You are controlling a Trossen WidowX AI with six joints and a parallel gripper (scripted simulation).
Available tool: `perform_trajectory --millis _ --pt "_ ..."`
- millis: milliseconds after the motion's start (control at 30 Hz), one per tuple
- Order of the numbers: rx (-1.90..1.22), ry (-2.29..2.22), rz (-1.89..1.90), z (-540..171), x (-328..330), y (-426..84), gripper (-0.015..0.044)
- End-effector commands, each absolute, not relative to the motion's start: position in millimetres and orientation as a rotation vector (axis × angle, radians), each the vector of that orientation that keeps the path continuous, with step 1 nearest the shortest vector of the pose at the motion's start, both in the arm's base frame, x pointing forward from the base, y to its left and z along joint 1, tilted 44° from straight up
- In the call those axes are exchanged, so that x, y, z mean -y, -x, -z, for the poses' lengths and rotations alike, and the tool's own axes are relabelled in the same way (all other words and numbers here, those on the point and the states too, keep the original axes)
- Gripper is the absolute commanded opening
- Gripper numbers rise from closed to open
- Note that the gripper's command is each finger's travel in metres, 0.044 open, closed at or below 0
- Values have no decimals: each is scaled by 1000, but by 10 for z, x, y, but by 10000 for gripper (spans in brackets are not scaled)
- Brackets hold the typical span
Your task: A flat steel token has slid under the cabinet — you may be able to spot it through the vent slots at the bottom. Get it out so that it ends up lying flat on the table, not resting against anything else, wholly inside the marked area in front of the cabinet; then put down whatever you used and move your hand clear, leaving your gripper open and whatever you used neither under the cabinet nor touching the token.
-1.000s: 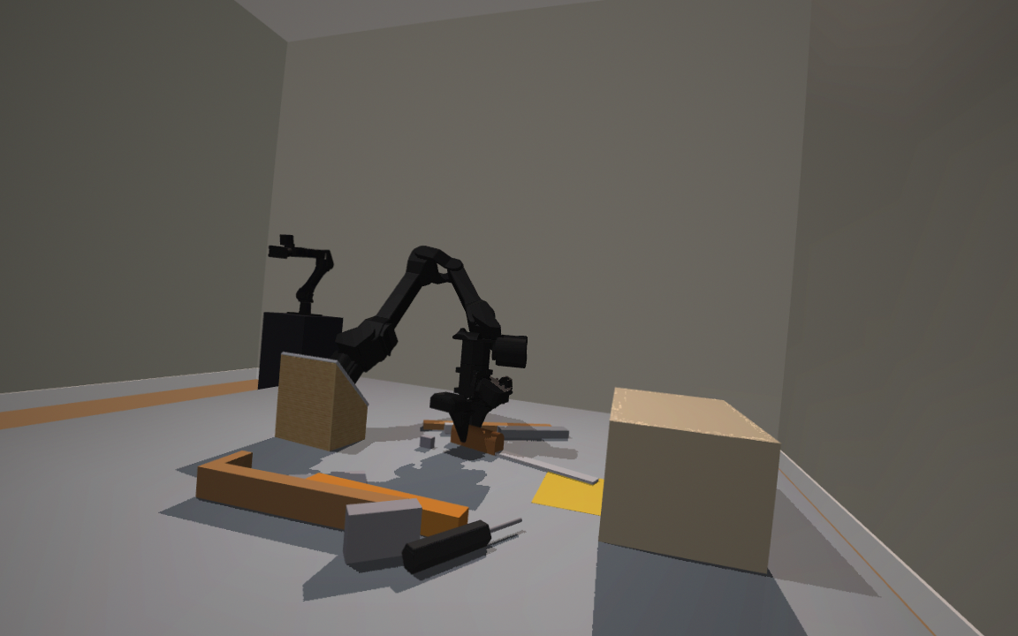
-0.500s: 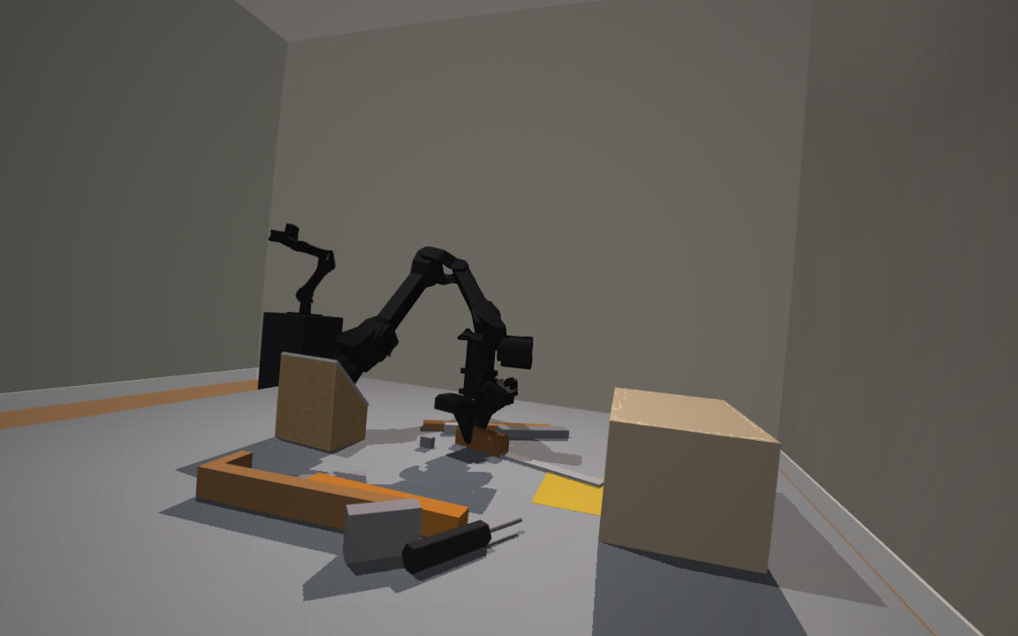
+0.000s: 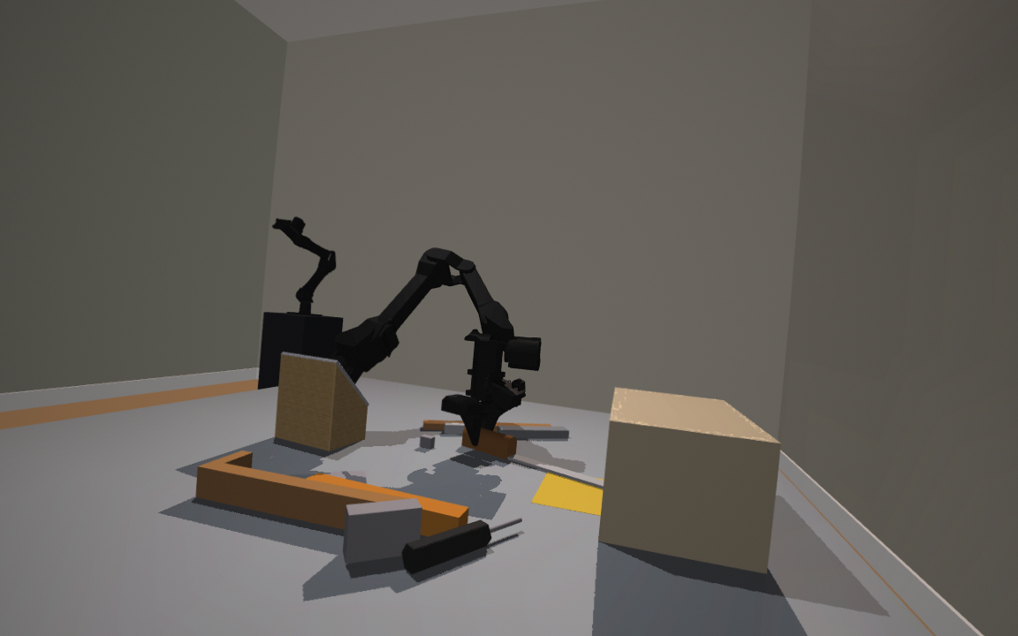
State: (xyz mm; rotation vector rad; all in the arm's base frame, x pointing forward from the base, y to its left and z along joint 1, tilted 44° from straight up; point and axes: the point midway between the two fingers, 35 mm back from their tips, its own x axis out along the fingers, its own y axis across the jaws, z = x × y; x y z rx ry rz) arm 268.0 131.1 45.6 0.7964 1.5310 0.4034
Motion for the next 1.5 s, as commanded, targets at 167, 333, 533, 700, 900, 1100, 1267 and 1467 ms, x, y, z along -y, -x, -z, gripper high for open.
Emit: perform_trajectory --millis 167,333,533,700,900,1100,1267,1467 --pt "-1529 -795 -409 -449 -1293 -2801 0" --pt "-1529 -795 -409 -442 -1280 -2861 0" --pt "-1529 -795 -409 -433 -1265 -2933 0" --pt "-1528 -795 -409 -426 -1253 -2990 0" --pt "-1528 -795 -409 -418 -1239 -3059 0" --pt "-1528 -794 -409 -409 -1225 -3127 0" --pt "-1527 -794 -409 -403 -1213 -3183 0" --pt "-1527 -794 -409 -395 -1200 -3248 0"
